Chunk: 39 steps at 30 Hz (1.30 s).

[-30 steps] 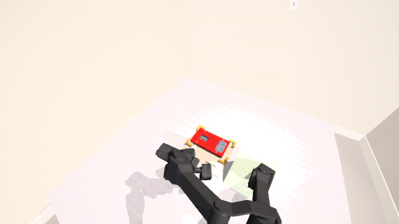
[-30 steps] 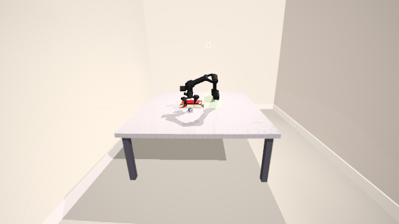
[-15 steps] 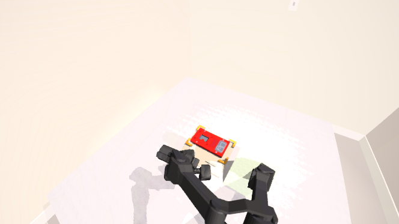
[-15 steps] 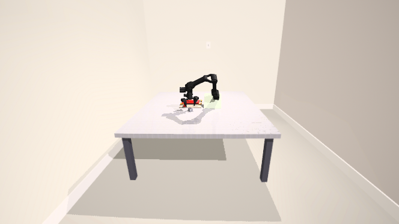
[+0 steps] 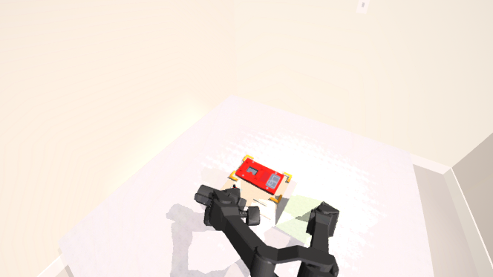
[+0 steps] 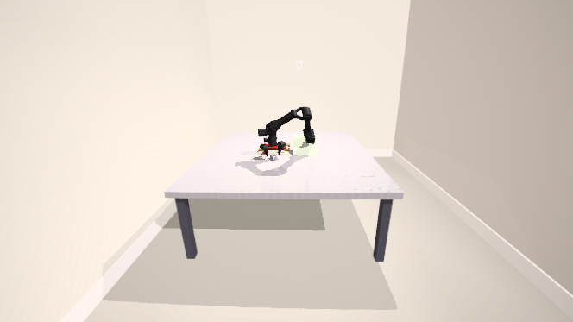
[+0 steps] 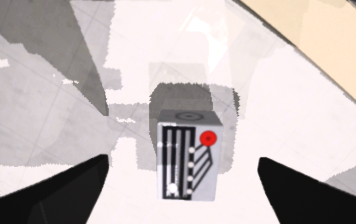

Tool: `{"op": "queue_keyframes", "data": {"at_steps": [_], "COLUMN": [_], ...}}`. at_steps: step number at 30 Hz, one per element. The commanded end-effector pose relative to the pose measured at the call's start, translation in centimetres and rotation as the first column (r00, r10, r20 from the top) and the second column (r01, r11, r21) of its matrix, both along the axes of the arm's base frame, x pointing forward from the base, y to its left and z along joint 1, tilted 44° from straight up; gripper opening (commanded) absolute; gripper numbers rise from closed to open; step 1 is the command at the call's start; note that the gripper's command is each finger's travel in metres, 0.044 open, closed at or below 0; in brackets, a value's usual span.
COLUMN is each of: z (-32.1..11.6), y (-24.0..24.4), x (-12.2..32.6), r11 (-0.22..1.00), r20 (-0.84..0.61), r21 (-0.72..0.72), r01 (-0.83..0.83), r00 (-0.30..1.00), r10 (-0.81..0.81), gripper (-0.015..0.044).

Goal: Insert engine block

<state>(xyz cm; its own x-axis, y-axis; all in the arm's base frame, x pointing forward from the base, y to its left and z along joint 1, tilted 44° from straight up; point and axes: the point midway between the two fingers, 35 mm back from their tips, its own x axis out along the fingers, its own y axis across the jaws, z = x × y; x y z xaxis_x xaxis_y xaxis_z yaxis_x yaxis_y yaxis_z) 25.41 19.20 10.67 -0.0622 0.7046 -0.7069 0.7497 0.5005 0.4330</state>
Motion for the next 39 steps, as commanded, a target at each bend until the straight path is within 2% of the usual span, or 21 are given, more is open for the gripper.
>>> {"op": "queue_keyframes", "data": {"at_steps": [1, 11, 19, 23, 39], "z": [-0.6, -0.6, -0.6, -0.3, 3.0], "y": [0.2, 0.2, 0.2, -0.1, -3.7], "x": [-0.1, -0.1, -0.1, 0.0, 1.1], "r11": [1.0, 1.0, 1.0, 1.0, 1.0], "r20": [-0.011, -0.011, -0.011, -0.011, -0.009], "r21": [-0.007, -0.007, -0.007, -0.009, -0.021], "r01": [0.003, 0.003, 0.003, 0.003, 0.003], "r00": [1.0, 1.0, 1.0, 1.0, 1.0], "r10": [-0.003, -0.003, -0.003, -0.003, -0.003], "gripper": [0.0414, 0.0151, 0.0098, 0.0, 0.0]}}
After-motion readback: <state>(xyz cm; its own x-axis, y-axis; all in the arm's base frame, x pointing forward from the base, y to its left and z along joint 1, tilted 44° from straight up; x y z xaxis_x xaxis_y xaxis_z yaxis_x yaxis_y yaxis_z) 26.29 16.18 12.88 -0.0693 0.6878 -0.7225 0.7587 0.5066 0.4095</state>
